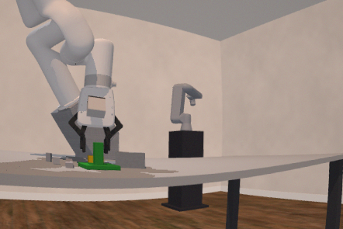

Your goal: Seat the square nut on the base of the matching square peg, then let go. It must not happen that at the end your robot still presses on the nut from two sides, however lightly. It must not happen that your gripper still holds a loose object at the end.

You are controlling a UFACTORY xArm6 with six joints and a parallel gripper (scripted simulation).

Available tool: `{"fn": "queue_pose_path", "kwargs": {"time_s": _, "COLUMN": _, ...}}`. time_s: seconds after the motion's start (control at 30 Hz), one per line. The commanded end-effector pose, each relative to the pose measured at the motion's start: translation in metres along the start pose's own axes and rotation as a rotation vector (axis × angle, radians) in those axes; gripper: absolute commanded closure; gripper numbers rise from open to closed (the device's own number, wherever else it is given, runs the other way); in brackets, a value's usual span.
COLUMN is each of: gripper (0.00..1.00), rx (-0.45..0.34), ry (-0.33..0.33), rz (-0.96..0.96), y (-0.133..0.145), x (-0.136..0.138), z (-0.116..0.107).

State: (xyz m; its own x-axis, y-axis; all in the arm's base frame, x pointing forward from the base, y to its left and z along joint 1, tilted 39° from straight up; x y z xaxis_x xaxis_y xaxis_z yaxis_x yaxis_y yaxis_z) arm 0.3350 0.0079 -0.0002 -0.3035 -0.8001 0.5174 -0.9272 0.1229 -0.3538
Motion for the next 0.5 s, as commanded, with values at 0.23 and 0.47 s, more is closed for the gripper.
{"fn": "queue_pose_path", "kwargs": {"time_s": 0.23, "gripper": 0.40, "rx": -0.001, "ry": -0.006, "rz": 0.000, "y": 0.002, "x": -0.001, "z": 0.022}}
{"fn": "queue_pose_path", "kwargs": {"time_s": 0.47, "gripper": 0.40, "rx": -0.002, "ry": -0.007, "rz": 0.000, "y": 0.002, "x": -0.001, "z": 0.026}}
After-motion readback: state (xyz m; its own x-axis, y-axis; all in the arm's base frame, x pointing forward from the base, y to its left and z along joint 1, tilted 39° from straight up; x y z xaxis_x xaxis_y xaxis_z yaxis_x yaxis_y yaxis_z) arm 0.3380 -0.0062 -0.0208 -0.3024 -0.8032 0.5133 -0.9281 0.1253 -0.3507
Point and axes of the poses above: the point where the finger pads meet when closed, its own z axis out along the fingers, its own x axis across the jaws, y = z × x, the point moved 9 cm from there along -z, back along the fingers, and after that the axes turned 8 degrees about z, right-handed, at the moved point
